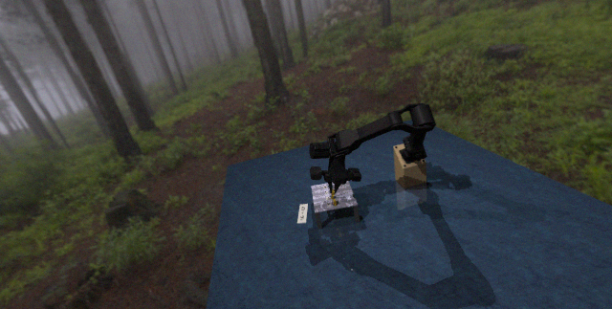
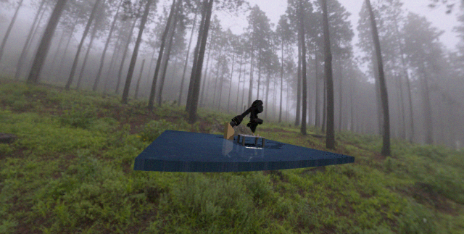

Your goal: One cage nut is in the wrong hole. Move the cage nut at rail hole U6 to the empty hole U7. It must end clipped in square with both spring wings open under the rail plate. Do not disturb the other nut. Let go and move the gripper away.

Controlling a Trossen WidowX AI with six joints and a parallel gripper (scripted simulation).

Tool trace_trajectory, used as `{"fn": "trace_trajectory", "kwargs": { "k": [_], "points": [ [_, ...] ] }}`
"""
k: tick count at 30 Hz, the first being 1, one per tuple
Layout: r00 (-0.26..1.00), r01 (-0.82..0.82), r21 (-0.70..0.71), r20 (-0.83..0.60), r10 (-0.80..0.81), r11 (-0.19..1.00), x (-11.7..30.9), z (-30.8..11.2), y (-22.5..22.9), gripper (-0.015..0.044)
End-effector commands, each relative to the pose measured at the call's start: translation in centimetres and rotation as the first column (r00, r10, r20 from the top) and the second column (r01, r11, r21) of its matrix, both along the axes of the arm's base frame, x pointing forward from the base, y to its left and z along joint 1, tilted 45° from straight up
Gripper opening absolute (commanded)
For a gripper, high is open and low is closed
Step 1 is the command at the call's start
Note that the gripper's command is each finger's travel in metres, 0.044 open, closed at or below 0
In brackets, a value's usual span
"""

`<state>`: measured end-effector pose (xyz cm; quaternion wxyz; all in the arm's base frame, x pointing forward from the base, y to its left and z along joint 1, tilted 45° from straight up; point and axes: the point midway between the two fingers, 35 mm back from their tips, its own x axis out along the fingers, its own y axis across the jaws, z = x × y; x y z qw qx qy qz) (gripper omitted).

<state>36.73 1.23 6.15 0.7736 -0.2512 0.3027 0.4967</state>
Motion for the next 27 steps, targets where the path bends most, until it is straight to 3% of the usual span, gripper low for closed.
{"fn": "trace_trajectory", "kwargs": {
  "k": [1, 27],
  "points": [
    [1.0, -0.004, 0.001, 0.002, 0.004, 1.0, -0.02, 0.09, -0.02, 0.0027],
    [1.0, -0.01, 0.003, -0.005, 0.01, 1.0, 0.0, 0.21, -0.15, 0.0027]
  ]
}}
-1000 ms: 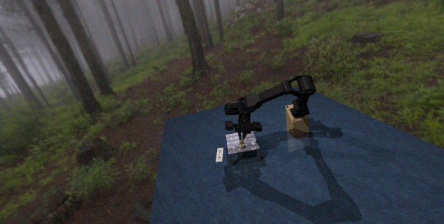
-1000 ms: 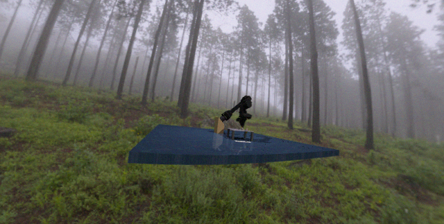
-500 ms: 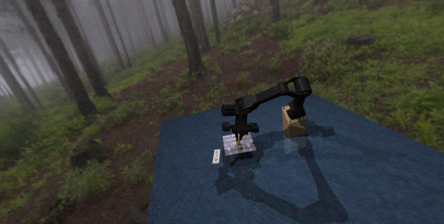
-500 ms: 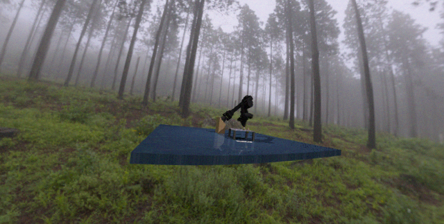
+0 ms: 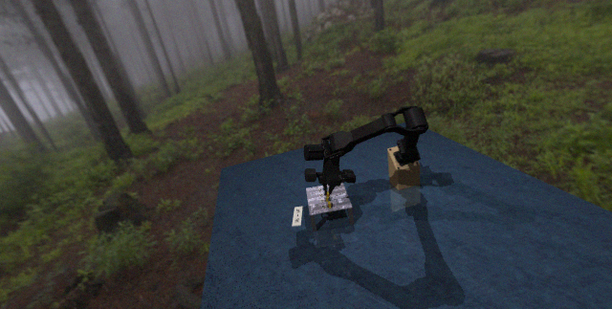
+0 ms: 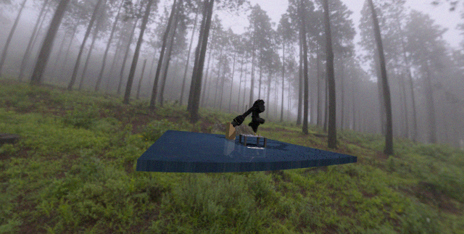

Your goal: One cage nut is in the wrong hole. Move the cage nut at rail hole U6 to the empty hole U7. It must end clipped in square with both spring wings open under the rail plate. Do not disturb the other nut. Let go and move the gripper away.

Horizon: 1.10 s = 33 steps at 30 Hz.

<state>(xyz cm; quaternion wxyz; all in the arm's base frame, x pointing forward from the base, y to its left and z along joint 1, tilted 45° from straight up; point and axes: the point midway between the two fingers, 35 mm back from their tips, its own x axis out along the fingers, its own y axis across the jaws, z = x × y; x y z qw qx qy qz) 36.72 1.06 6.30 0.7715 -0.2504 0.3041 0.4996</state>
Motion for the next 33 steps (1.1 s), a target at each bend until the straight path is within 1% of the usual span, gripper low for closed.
{"fn": "trace_trajectory", "kwargs": {
  "k": [1, 33],
  "points": [
    [1.0, -0.005, 0.002, 0.001, 0.005, 1.0, 0.02, 0.06, 0.01, 0.0027],
    [1.0, -0.017, 0.005, -0.01, 0.017, 1.0, 0.06, 0.21, -0.15, 0.0027]
  ]
}}
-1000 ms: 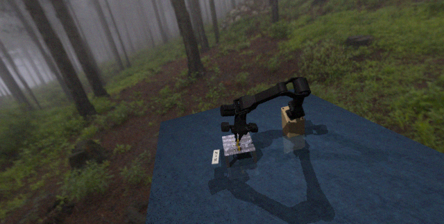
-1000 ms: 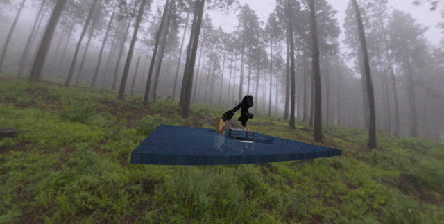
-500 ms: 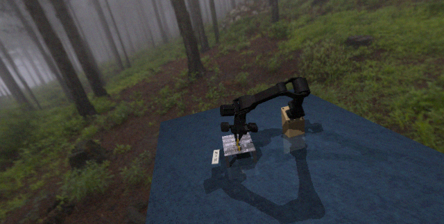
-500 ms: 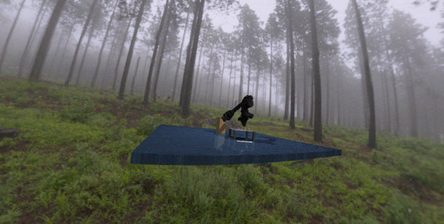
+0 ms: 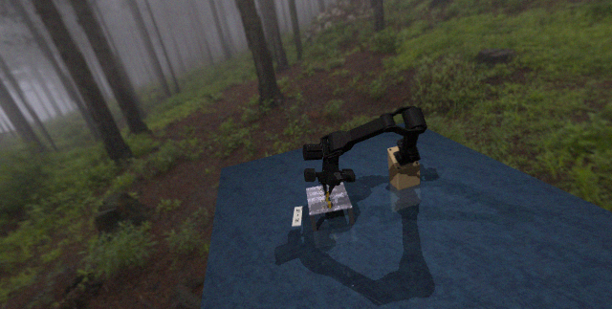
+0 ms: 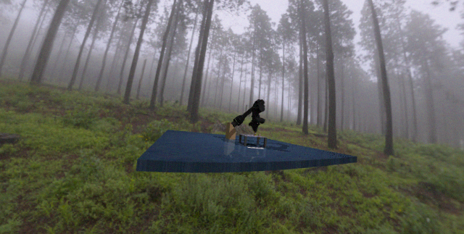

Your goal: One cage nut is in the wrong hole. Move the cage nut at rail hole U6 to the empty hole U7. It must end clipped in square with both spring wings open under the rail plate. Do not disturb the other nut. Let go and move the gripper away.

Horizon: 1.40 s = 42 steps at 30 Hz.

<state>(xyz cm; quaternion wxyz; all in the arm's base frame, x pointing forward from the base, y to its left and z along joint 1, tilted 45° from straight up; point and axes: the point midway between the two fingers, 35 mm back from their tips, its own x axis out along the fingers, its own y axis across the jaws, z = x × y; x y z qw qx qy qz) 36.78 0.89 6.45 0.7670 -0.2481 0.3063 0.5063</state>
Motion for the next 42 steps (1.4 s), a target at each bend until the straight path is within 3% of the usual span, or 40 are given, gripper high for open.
{"fn": "trace_trajectory", "kwargs": {
  "k": [1, 42],
  "points": [
    [1.0, -0.004, 0.002, 0.002, 0.004, 1.0, 0.0, 0.06, 0.02, 0.0027],
    [1.0, -0.01, 0.005, -0.004, 0.01, 1.0, -0.01, 0.37, -0.32, 0.0027]
  ]
}}
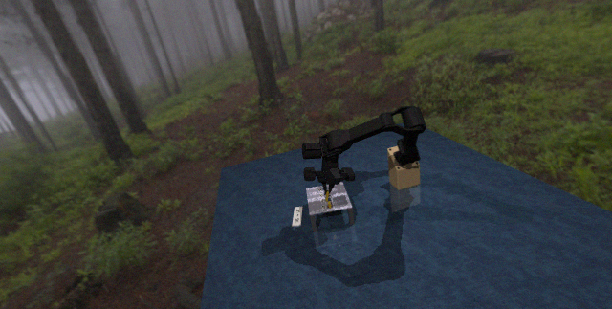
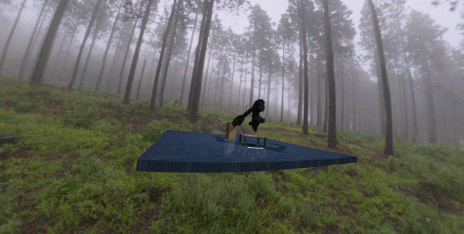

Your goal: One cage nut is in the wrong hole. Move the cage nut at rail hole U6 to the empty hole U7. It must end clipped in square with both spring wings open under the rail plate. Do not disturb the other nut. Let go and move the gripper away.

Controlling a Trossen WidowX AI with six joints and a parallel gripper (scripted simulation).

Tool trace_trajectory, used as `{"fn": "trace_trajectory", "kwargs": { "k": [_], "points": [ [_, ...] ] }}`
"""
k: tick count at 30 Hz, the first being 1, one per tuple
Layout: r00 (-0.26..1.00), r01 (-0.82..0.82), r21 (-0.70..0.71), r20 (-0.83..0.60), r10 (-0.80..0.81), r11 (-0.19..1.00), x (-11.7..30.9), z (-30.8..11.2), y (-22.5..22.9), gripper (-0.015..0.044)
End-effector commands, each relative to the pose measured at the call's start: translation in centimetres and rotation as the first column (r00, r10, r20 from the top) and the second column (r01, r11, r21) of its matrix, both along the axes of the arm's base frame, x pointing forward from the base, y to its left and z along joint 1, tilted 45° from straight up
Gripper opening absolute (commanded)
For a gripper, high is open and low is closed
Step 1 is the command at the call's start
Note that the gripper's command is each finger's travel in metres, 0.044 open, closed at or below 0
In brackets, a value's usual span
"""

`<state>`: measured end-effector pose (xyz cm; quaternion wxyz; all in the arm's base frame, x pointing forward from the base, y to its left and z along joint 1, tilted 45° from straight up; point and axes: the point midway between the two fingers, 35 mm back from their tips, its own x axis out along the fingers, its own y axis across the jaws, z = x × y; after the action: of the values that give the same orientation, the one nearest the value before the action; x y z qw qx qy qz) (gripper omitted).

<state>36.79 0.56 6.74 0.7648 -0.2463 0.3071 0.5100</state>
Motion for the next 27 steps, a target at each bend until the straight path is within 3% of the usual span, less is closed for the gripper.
{"fn": "trace_trajectory", "kwargs": {
  "k": [1, 27],
  "points": [
    [1.0, -0.004, 0.002, 0.002, 0.004, 1.0, -0.02, 0.09, 0.0, 0.0027],
    [1.0, -0.004, 0.002, 0.003, 0.004, 1.0, -0.06, 0.42, -0.33, 0.0027]
  ]
}}
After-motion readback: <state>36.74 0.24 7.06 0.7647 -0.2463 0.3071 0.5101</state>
